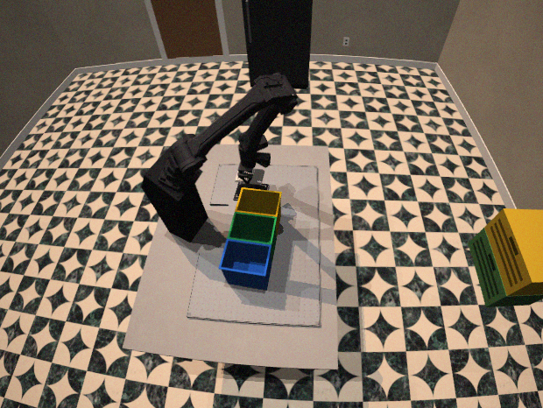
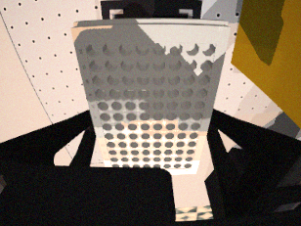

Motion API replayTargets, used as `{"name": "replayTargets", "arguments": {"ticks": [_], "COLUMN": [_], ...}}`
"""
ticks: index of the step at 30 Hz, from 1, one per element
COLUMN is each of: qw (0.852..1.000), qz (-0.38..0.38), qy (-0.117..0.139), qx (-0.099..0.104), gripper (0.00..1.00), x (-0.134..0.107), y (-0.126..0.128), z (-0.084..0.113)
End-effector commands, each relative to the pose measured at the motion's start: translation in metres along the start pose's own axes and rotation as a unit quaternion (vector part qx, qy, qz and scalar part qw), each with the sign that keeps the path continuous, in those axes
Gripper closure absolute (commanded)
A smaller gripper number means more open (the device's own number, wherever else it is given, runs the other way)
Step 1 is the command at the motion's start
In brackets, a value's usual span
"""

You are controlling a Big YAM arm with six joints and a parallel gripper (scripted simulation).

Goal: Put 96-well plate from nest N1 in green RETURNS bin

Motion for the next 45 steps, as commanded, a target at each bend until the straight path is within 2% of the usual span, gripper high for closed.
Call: {"name": "replayTargets", "arguments": {"ticks": [1,45], "qw": [1.0,1.0], "qz": [0.002,0.001], "qy": [-0.001,-0.003], "qx": [0.002,0.003], "gripper": [1.0,1.0], "x": [-0.004,-0.002], "y": [0.003,0.003], "z": [0.013,0.079]}}
Point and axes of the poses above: the point where the finger pads meet when closed, its own z axis back along the fingers, its own y axis across the jaws, x = y × z, the point moved 3 cm from there along z, back along the fingers, and after that the axes turned 14 degrees about z, right-handed, at the moved point
